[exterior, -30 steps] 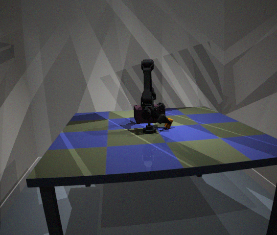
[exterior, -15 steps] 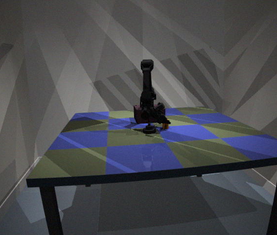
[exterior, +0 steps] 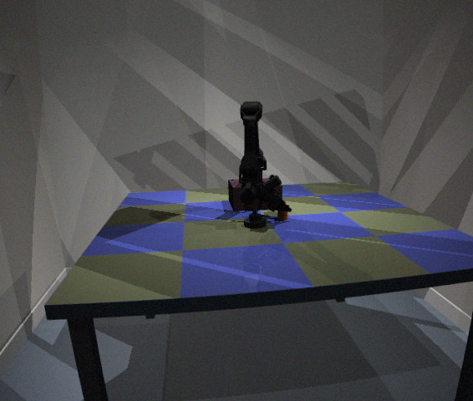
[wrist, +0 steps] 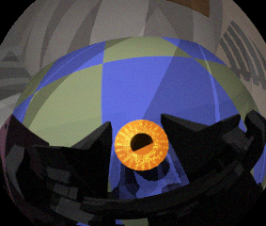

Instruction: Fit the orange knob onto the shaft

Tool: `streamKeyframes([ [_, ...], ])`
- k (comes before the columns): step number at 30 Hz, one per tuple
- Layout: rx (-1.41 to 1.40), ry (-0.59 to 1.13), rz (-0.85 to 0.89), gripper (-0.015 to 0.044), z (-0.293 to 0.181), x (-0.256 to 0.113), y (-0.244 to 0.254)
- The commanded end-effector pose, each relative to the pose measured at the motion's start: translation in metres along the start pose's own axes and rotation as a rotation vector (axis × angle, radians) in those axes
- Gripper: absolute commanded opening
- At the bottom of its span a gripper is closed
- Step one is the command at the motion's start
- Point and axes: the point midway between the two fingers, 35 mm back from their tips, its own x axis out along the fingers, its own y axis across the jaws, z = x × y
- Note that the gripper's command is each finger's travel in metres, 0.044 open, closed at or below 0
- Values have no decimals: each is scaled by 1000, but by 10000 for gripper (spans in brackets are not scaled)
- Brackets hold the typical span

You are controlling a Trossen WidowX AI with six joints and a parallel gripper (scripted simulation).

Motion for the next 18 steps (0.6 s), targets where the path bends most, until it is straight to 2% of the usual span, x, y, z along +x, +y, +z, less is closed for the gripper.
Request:
streamKeyframes([
  [1,1,0,-1,260,0,0,0],
  [3,1,0,-1,260,0,0,0],
  [10,1,0,-1,440,0,0,0],
  [16,1,0,-1,440,2,-1,0],
  [18,0,0,-1,440,16,-11,-3],
])
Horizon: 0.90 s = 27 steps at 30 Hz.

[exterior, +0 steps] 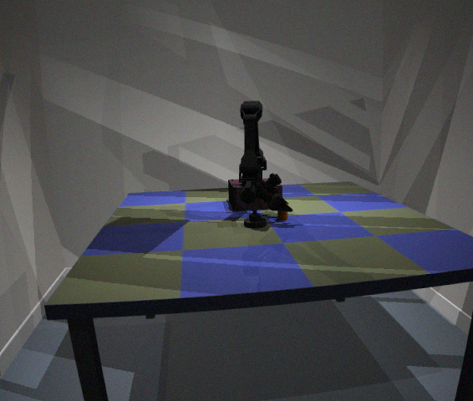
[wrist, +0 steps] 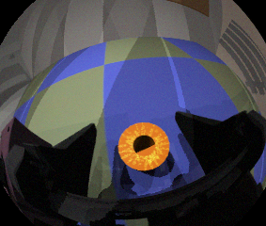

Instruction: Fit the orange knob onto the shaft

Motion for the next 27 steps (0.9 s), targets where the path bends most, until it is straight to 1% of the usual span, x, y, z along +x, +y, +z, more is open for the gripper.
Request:
streamKeyframes([
  [1,-10,2,-7,440,23,-16,-4],
  [5,-11,2,-7,440,61,-40,-1],
  [9,-9,18,3,440,63,-41,0],
  [11,6,149,65,440,61,-35,4],
  [14,23,458,133,440,61,-33,9],
  [16,20,661,119,440,64,-37,8],
  [19,-4,925,19,440,77,-50,2],
  [21,-13,981,-17,440,82,-54,0],
  [27,-13,981,-17,440,82,-54,0],
])
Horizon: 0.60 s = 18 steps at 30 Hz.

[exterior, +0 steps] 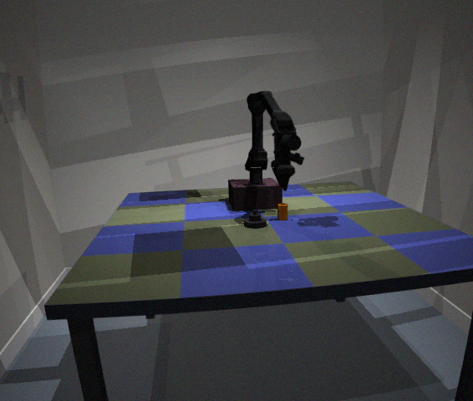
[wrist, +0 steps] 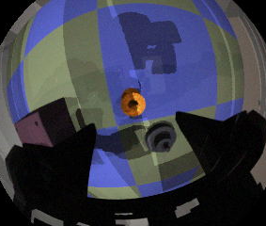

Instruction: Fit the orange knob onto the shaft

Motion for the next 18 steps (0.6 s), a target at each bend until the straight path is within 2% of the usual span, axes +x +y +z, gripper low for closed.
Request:
streamKeyframes([
  [1,12,22,-12,440,-2,-2,-1],
  [6,77,22,-13,440,-2,-2,-1],
  [18,1234,11,-24,440,-1,-1,-1],
])
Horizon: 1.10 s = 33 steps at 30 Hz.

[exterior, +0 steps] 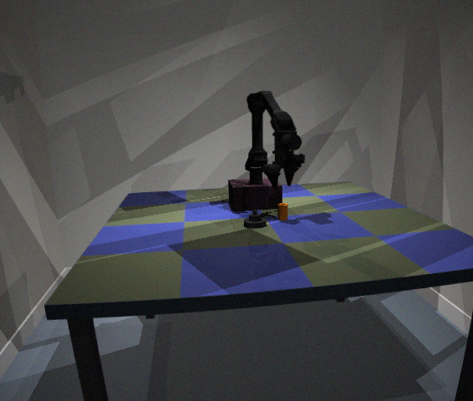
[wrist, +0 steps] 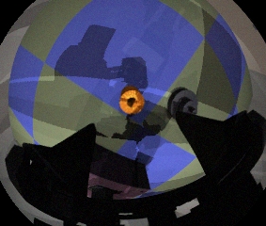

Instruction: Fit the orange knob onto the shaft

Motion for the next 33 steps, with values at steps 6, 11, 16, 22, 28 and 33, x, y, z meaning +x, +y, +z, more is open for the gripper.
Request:
streamKeyframes([
  [6,794,0,-6,440,1,1,1],
  [11,794,0,-6,440,3,1,-1],
  [16,794,0,-6,440,3,1,-1],
  [22,794,0,-6,440,3,35,-1],
  [28,794,0,-6,440,1,50,-1],
  [33,799,0,-5,440,2,55,-1],
])
